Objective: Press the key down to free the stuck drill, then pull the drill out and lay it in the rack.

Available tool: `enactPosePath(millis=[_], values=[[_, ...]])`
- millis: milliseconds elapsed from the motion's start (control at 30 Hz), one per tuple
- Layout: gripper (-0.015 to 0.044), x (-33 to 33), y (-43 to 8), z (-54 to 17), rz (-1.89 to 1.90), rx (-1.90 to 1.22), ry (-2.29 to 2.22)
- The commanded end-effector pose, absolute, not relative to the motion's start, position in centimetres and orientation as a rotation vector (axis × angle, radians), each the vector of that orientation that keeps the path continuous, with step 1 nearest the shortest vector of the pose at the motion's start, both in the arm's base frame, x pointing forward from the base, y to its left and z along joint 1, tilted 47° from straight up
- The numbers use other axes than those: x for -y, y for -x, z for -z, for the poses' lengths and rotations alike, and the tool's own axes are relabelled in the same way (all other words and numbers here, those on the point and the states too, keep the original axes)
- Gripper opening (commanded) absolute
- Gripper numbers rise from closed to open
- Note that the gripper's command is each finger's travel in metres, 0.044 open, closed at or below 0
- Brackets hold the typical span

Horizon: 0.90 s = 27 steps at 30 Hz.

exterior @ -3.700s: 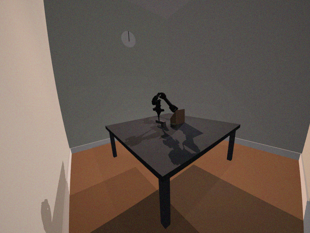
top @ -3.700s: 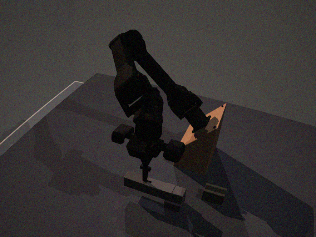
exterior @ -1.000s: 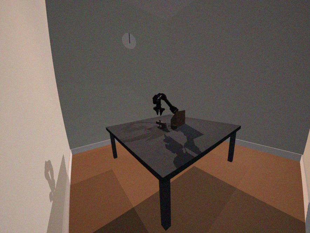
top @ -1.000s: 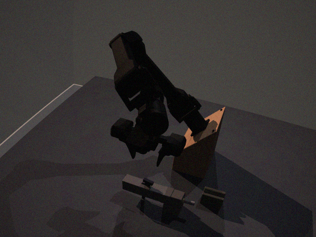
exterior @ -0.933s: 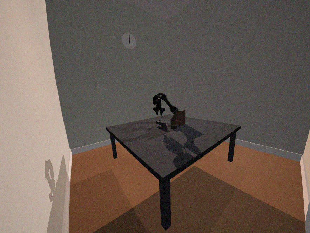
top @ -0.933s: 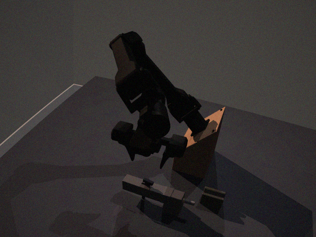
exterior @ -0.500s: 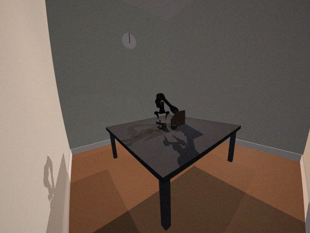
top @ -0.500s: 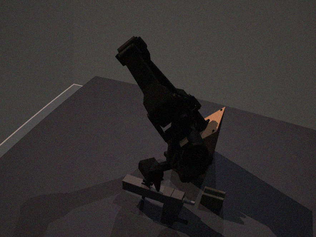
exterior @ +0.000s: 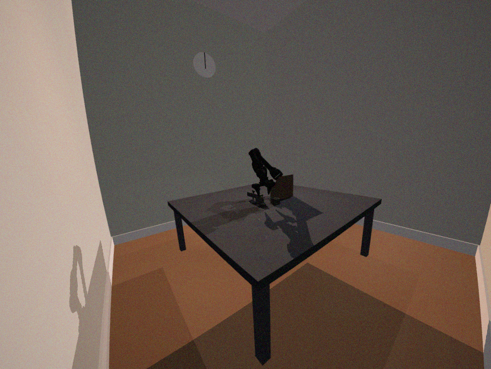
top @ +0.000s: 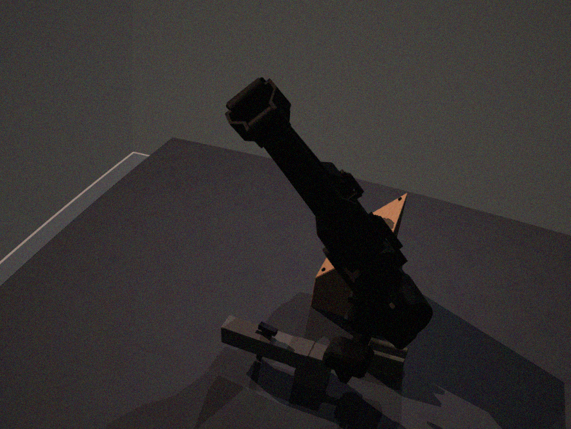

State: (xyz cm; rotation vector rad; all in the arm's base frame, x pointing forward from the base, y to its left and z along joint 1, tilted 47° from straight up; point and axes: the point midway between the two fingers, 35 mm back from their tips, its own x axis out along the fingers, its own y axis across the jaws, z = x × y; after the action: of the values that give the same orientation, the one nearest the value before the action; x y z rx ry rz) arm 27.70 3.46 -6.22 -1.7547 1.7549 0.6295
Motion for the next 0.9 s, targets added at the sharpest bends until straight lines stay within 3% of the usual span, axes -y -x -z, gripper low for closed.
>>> enactPosePath(millis=[0,867], values=[[0.044,-3.4,-27.4,6.7,-0.676,-1.759,1.781],[0.044,-1.5,-27.5,7.8,-0.677,-1.758,1.781]])
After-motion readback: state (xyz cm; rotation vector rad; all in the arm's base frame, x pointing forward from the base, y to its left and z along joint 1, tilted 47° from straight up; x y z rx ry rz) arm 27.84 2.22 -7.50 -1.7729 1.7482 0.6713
